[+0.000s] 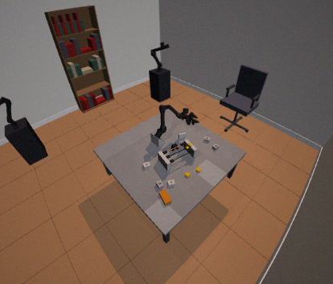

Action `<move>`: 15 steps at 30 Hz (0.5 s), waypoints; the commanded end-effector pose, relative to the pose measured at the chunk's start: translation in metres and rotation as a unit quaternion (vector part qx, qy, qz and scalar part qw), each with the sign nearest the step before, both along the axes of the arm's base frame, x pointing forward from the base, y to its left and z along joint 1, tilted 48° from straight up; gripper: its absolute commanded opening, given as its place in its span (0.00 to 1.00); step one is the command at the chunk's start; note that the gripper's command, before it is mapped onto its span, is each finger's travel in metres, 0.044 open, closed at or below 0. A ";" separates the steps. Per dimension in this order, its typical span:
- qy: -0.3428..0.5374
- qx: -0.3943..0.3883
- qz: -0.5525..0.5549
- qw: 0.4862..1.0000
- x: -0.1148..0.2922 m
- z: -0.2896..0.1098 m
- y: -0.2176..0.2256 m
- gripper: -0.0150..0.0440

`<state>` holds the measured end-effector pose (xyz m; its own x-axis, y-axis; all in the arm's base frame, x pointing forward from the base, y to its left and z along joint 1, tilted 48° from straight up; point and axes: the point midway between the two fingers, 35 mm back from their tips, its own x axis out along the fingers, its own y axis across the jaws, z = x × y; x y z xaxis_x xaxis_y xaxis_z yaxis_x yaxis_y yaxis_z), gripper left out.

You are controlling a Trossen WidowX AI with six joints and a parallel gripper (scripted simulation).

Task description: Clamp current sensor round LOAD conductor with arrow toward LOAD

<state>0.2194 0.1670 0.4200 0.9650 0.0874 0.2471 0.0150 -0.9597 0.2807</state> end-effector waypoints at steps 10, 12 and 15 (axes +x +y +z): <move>-0.037 -0.471 -0.137 0.871 0.052 -0.021 -0.047 1.00; -0.038 -0.569 -0.158 0.806 0.062 -0.029 -0.059 1.00; -0.036 -0.699 -0.181 0.691 0.075 -0.041 -0.079 1.00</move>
